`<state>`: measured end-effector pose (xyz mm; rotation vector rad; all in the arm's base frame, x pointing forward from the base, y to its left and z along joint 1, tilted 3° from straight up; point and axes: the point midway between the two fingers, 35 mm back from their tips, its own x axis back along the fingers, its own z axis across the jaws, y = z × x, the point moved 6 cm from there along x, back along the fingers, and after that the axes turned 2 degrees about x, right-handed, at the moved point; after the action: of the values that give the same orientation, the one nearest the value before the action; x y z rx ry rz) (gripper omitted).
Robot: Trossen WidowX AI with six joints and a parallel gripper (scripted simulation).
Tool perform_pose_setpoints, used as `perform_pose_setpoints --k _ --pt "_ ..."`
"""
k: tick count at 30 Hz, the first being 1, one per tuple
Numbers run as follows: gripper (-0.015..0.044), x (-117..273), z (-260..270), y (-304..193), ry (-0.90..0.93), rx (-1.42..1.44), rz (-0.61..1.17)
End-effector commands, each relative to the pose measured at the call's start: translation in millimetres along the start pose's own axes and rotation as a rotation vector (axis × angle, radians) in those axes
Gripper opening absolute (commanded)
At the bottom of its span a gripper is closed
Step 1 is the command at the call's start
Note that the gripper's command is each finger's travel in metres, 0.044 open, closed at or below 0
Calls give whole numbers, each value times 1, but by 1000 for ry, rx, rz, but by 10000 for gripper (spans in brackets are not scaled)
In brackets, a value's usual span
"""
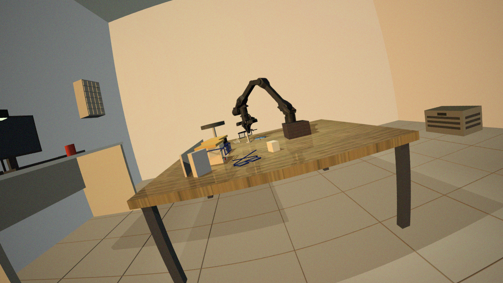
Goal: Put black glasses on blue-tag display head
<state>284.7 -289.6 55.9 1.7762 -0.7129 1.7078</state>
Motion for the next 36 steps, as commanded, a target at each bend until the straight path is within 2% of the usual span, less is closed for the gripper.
perform_pose_setpoints --k 1,36 --pt "0 -2 1 1 14 6 -3" --pt "0 -2 15 12 15 6 -4"
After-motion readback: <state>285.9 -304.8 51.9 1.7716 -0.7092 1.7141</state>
